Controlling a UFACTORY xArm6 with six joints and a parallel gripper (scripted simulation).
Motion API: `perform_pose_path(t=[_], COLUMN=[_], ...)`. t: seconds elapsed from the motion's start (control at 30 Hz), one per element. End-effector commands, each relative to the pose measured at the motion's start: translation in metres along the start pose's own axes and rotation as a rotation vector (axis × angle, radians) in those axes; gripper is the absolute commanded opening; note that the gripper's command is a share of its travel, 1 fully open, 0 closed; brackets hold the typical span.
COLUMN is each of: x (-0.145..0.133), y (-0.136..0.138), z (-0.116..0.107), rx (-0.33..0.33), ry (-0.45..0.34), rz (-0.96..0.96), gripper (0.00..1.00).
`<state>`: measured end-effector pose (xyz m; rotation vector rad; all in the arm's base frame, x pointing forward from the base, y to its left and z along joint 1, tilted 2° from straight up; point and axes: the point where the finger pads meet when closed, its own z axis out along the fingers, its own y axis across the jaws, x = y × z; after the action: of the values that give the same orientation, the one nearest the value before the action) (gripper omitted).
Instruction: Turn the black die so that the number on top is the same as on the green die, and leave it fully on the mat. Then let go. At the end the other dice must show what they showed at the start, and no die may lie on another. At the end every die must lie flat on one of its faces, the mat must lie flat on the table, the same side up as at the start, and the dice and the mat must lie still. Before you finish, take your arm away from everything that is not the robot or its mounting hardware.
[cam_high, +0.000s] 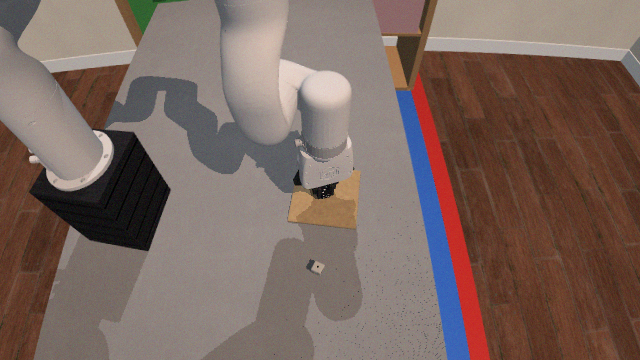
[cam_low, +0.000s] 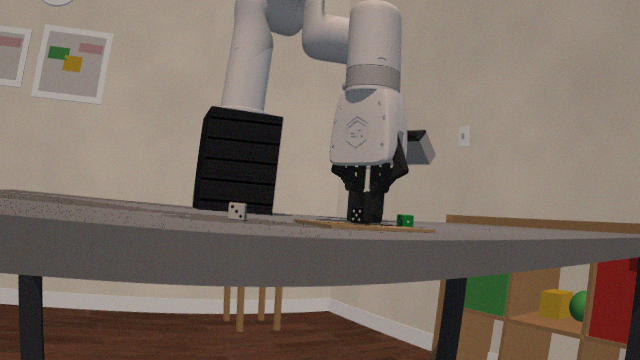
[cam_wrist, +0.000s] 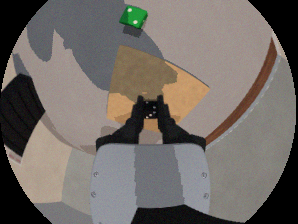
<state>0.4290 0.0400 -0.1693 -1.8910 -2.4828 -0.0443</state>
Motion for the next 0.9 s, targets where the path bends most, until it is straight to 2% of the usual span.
perform_pose_path(t=[0.0, 0.1, 0.37, 0.47, 0.57, 0.87], x=[0.0, 0.0, 0.0, 0.0, 0.0, 0.0], y=[0.002, 0.002, 0.002, 0.002, 0.002, 0.002], z=[-0.012, -0.017, -0.077, -0.092, -0.099, -0.099], rx=[-0.005, -0.005, -0.005, -0.005, -0.005, -0.005], ry=[-0.001, -0.001, -0.001, -0.001, -0.001, -0.001], rz=[0.0, 0.0, 0.0, 0.0, 0.0, 0.0], gripper=[0.15, 0.15, 0.15, 0.15, 0.15, 0.15])
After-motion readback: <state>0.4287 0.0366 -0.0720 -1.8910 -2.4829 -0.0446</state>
